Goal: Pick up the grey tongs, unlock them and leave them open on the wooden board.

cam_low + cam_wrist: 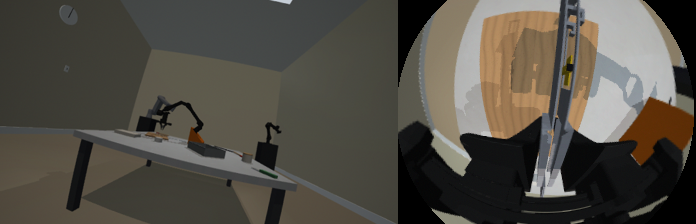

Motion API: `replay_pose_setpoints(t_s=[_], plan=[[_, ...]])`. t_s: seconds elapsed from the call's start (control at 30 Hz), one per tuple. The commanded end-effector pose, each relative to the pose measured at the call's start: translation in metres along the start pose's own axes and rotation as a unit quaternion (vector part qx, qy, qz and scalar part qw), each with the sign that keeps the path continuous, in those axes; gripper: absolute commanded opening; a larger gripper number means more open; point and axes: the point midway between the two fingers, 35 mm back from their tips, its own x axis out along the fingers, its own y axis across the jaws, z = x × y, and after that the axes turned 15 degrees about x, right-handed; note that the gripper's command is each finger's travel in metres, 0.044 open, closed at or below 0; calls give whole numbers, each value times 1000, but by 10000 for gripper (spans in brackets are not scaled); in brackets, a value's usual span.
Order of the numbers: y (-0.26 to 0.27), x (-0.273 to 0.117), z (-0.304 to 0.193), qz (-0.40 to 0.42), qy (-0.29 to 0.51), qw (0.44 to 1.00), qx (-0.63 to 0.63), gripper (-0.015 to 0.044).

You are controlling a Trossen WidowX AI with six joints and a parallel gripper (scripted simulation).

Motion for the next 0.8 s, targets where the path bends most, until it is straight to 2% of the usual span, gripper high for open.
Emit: replay_pose_setpoints(t_s=[0.0, 0.77], plan=[[-2, 7, 0, -2, 1, 1000, 2, -150], [-6, 39, 0, -2, 1, 1000, 2, -150]])
